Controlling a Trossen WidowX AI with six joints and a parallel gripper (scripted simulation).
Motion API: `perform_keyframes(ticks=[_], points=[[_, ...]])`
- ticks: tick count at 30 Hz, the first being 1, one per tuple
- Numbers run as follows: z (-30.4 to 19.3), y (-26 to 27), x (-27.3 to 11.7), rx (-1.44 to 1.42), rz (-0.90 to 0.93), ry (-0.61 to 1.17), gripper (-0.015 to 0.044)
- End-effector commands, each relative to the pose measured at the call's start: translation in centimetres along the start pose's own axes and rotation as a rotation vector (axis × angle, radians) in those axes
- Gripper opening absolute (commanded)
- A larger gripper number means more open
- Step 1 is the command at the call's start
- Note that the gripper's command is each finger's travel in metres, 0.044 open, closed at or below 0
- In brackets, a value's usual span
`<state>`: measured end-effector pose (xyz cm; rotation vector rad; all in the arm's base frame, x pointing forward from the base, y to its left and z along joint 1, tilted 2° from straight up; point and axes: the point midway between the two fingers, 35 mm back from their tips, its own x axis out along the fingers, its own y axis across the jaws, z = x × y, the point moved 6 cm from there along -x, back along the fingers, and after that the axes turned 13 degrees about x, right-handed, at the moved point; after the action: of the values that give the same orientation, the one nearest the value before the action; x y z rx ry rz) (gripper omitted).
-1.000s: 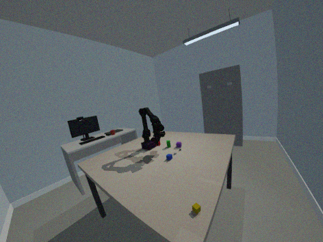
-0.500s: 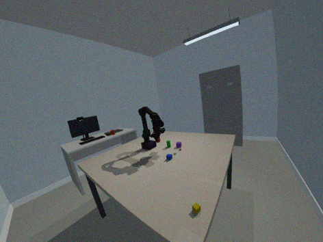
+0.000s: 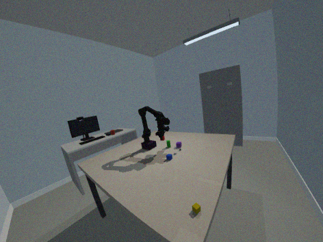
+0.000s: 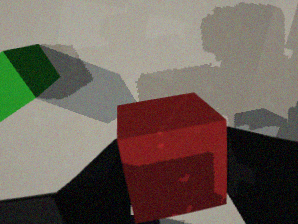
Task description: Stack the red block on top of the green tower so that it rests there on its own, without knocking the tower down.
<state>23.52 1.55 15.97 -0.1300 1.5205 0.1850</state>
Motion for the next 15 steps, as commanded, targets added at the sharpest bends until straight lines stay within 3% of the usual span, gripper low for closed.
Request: perform_keyframes(ticks=[1,15], points=[[0.5,1.3,0.0,0.003,-0.002,0.002,0.0000],[1.0,7.2,0.0,0.003,0.004,0.001,0.0000]])
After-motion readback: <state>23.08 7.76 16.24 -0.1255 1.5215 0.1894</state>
